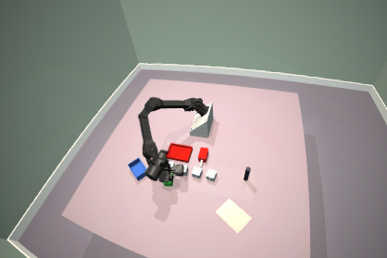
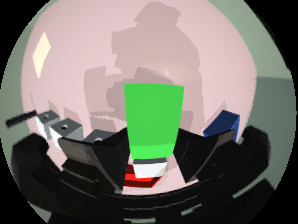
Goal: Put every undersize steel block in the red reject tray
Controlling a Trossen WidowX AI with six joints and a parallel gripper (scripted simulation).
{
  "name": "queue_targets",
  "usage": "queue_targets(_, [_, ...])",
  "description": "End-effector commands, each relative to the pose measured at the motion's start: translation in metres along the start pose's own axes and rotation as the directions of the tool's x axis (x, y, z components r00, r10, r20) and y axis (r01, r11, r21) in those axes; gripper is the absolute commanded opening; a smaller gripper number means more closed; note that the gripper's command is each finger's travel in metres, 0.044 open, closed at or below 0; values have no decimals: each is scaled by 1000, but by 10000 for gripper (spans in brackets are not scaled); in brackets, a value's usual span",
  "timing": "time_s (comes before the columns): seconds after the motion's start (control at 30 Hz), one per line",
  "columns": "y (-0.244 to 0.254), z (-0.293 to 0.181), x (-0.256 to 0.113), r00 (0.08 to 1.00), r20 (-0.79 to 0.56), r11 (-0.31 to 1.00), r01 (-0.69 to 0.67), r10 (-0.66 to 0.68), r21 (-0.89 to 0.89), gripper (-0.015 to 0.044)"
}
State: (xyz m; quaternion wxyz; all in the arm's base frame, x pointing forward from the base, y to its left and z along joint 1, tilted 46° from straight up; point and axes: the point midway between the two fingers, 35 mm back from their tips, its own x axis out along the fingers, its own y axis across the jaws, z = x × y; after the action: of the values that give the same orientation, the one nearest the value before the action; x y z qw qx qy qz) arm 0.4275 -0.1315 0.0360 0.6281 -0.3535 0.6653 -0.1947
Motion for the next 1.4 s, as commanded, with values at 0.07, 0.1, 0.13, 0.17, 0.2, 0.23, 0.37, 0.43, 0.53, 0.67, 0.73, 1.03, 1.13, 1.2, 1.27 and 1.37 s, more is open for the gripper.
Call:
queue_targets(0.07, [0,4,-2,1000,6,1000,2,-2,3,0])
queue_targets(0.1, [0,5,-2,1000,6,1000,2,-2,3,0])
queue_targets(0.13, [0,6,-2,1000,6,1000,2,-2,3,0])
queue_targets(0.17, [0,7,-2,1000,6,1000,2,-2,3,0])
queue_targets(0.2, [0,8,-2,1000,7,1000,2,-2,3,0])
queue_targets(0.23, [1,8,-2,1000,7,1000,2,-2,3,0])
queue_targets(0.37, [1,9,-2,1000,7,1000,2,-2,3,0])
queue_targets(0.43, [1,9,-2,1000,7,1000,2,-2,3,0])
queue_targets(0.53, [1,11,-2,1000,7,1000,2,-2,3,0])
queue_targets(0.67, [1,14,-2,1000,7,1000,2,-2,3,0])
queue_targets(0.73, [1,15,-2,1000,7,1000,2,-2,3,0])
queue_targets(1.03, [1,17,-3,1000,7,1000,2,-2,3,0])
queue_targets(1.13, [1,19,-3,1000,7,1000,2,-2,3,0])
queue_targets(1.2, [1,20,-3,1000,7,1000,2,-2,3,0])
queue_targets(1.27, [1,21,-3,1000,7,1000,2,-2,3,0])
queue_targets(1.37, [1,21,-3,1000,7,1000,2,-2,3,0])
